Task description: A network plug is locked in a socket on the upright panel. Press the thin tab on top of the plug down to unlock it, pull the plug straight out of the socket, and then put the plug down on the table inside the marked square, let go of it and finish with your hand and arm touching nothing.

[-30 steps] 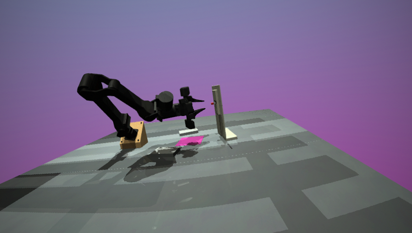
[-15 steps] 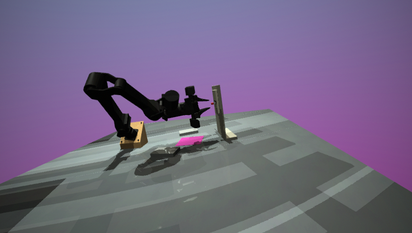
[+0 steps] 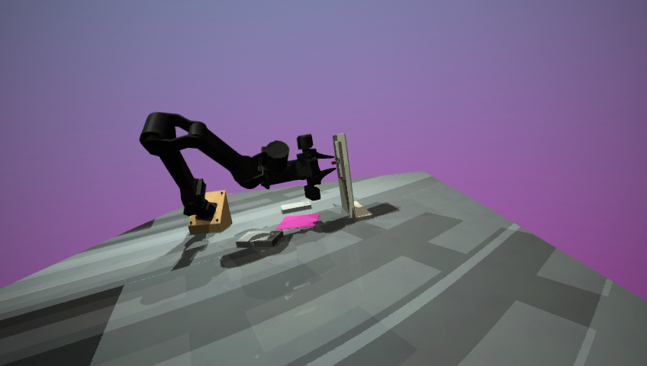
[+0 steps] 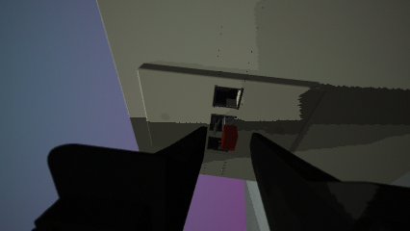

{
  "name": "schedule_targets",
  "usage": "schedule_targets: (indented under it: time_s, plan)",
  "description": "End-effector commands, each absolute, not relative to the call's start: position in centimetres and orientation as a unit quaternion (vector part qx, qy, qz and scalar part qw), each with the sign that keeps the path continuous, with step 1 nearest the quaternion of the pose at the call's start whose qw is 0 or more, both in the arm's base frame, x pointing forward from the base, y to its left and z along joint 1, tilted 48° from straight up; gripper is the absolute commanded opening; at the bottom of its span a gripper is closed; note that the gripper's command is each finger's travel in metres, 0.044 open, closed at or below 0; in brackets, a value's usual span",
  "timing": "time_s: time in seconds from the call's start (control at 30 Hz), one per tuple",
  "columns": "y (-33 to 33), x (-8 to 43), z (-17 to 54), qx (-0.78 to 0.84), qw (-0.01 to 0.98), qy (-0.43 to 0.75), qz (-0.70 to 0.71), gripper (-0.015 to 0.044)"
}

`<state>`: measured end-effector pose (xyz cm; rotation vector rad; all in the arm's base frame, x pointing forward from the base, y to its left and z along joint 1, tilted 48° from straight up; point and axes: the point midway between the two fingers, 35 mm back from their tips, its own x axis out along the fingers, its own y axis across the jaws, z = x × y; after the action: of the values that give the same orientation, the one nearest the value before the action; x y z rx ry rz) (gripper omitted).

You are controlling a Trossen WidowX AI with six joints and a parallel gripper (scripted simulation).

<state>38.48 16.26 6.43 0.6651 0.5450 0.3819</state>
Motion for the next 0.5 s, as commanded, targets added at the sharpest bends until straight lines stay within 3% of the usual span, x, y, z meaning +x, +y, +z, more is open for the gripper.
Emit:
schedule_targets:
  time_s: [0.0, 0.47]
  plan:
    - [16.36, 38.83, 6.66, 0.323, 0.892, 0.258, 0.184, 0.0136]
    - [16.36, 38.83, 6.66, 0.323, 0.892, 0.258, 0.184, 0.0043]
